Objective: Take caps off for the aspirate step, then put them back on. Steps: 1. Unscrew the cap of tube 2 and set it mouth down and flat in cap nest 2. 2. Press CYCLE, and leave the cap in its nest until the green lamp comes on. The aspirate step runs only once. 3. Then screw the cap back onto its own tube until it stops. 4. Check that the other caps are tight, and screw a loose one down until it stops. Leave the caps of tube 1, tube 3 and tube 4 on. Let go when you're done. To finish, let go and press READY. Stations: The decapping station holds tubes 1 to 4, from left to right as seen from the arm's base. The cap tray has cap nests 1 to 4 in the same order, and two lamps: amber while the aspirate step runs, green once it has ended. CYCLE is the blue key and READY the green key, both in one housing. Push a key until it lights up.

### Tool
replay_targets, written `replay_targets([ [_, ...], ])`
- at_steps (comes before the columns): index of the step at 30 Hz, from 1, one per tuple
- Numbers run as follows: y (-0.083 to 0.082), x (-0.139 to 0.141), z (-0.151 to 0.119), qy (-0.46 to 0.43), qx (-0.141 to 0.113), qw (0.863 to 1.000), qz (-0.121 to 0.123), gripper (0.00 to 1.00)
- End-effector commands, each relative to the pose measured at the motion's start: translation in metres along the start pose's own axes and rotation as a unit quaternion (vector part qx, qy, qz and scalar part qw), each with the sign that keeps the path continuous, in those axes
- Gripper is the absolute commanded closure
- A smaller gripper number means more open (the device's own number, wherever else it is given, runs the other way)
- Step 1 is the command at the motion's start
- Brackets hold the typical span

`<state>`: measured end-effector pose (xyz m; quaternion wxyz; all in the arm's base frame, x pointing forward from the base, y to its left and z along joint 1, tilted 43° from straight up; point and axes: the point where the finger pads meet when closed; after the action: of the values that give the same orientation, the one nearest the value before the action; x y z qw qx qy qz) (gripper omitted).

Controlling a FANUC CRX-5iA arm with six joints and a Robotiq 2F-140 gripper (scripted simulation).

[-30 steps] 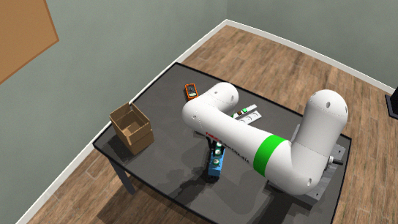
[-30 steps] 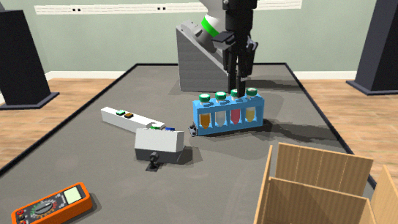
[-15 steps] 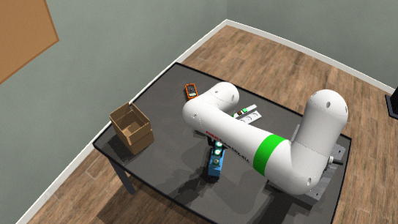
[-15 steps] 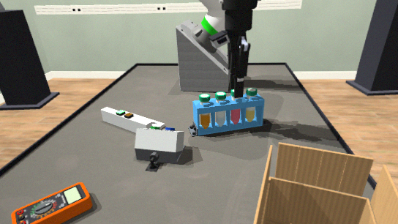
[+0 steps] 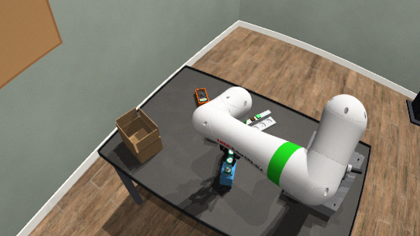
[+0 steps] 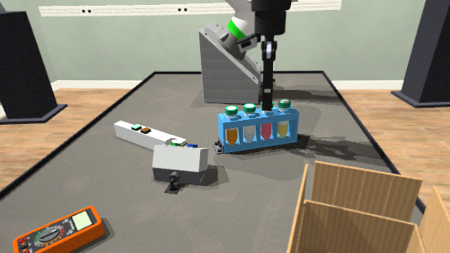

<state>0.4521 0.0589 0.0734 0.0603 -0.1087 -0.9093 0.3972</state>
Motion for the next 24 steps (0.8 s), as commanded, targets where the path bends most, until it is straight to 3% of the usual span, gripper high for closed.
replay_targets([
  [1, 0.0001, -0.0006, 0.0001, 0.001, 0.001, 1.0, 0.001, 0.59],
  [12, 0.0001, -0.0006, 0.0, 0.001, 0.001, 1.0, 0.001, 0.59],
  [17, -0.0009, -0.0006, 0.0, -0.099, 0.001, 0.995, 0.0, 0.59],
  [19, -0.0009, -0.0006, 0.0, -0.099, 0.001, 0.995, 0.0, 0.59],
  [24, -0.0009, -0.0006, 0.0, -0.198, 0.001, 0.98, 0.0, 0.59],
])
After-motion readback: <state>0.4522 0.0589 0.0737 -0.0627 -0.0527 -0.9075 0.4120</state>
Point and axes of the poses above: the point where the finger pads meet when closed, its own y axis out along the fingers, its own x axis across the jaws, z = x × y, and after that the axes turned 2 degrees about y, right-handed
